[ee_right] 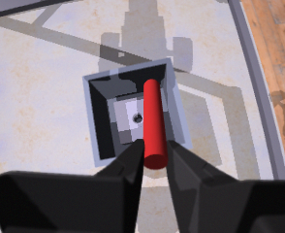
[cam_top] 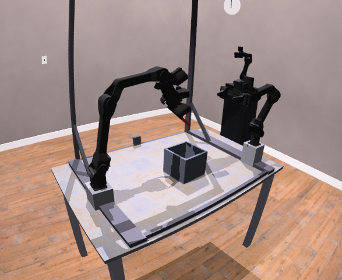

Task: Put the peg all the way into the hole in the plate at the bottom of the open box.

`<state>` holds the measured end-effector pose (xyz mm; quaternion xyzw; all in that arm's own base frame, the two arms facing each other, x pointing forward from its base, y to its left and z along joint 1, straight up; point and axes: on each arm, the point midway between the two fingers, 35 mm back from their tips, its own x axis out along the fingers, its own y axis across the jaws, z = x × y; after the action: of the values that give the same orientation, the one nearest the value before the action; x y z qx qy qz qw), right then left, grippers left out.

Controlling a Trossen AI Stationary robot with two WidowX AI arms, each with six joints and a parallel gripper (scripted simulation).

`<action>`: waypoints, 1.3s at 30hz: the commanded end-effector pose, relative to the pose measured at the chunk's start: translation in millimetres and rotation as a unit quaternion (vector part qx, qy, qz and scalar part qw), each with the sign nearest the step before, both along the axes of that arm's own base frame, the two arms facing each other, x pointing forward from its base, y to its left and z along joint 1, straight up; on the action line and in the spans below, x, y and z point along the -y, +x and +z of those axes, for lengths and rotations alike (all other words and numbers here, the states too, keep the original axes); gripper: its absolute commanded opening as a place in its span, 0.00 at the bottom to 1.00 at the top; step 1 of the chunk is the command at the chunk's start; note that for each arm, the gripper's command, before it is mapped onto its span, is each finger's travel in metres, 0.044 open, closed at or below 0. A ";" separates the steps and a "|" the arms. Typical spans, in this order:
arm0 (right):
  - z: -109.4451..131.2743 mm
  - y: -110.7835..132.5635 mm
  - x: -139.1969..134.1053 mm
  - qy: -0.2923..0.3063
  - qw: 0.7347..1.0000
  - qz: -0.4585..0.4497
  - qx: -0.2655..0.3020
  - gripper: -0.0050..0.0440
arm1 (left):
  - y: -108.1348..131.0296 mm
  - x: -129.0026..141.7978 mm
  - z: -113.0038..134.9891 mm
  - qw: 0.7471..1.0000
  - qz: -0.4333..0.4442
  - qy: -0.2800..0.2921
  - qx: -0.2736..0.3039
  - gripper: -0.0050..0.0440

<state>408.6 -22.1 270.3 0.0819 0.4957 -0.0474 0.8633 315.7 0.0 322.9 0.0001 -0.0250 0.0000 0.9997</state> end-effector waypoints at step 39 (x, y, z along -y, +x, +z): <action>-144.7 56.0 118.8 0.352 0.646 -0.662 -0.140 0.00 | -1.6 1.5 0.7 1.000 -0.003 0.001 0.002 1.00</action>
<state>460.4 -124.7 137.7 0.6378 0.4305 -0.4060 0.4930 315.7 0.0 322.9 0.0001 -0.0250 0.0000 0.9997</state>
